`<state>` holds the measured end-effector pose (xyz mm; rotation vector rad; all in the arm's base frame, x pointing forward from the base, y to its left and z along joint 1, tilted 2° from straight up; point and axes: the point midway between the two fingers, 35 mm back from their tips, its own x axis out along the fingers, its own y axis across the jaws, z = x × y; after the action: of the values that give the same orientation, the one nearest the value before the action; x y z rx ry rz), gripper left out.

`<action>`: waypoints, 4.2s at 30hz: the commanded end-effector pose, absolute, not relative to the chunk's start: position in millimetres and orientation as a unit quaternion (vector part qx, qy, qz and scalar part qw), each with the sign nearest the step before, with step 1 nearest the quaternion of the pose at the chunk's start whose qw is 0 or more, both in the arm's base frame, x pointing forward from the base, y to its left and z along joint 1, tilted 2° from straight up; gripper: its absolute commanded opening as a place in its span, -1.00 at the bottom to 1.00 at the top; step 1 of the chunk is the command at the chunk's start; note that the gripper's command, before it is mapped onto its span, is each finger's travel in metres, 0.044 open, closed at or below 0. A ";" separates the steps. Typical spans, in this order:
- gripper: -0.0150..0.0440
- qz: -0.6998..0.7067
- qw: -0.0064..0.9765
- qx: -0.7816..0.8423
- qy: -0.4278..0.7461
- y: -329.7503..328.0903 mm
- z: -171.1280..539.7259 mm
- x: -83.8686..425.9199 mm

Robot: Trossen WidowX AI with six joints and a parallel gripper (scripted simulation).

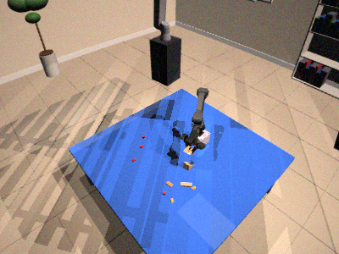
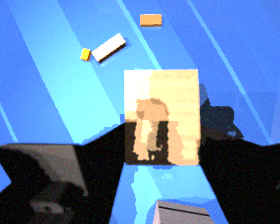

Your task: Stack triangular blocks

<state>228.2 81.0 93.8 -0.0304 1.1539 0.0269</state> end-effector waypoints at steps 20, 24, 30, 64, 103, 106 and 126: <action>-0.49 0.010 0.843 -0.014 0.538 90.2 75.3 196.4; -0.49 0.011 0.843 -0.014 0.538 90.4 58.8 203.9; -0.49 0.012 0.844 -0.013 0.537 88.5 35.3 212.0; -0.49 0.015 0.846 -0.016 0.533 91.0 5.5 225.9; -0.49 0.015 0.846 -0.016 0.533 91.8 -14.5 235.2; -0.49 0.015 0.846 -0.016 0.533 91.9 -15.9 235.8; -0.49 0.016 0.846 -0.016 0.533 92.0 -16.6 236.2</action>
<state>235.9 91.5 -16.1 -0.0317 1.1247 0.0276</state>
